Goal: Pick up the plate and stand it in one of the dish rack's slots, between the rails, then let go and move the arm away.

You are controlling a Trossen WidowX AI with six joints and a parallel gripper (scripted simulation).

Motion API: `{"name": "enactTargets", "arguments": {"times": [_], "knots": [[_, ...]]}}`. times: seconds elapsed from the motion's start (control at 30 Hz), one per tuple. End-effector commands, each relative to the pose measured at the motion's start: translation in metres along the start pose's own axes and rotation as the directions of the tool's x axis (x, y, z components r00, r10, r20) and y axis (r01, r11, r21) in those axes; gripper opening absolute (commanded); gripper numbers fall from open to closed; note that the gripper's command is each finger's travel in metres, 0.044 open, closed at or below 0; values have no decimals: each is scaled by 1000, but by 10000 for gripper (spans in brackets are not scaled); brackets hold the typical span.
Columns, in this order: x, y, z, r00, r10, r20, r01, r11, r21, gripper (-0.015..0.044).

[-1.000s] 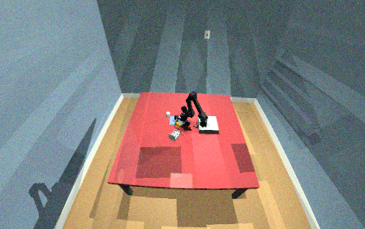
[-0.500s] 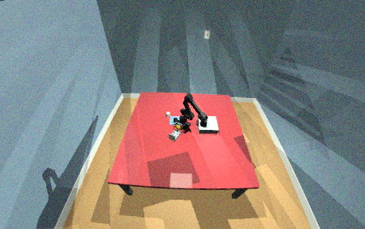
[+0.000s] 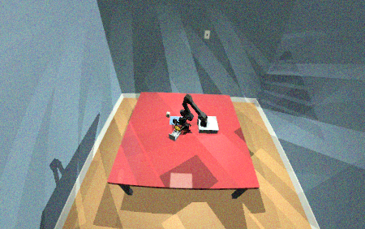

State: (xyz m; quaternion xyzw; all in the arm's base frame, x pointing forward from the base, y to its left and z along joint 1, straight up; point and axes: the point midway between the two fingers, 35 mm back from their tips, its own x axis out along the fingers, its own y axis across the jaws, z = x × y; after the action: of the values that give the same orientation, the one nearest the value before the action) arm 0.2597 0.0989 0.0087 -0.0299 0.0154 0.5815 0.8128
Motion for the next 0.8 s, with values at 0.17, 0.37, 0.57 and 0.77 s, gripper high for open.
{"name": "enactTargets", "arguments": {"times": [0.17,0.37,0.57,0.77], "knots": [[9,-1,-10,1000,9,-15,-10,1000,-5,0],[9,0,-17,1000,11,-18,-11,1000,-5,0],[9,0,-12,1000,10,-16,-10,1000,3,0],[9,0,-12,1000,10,-16,-10,1000,3,0]]}}
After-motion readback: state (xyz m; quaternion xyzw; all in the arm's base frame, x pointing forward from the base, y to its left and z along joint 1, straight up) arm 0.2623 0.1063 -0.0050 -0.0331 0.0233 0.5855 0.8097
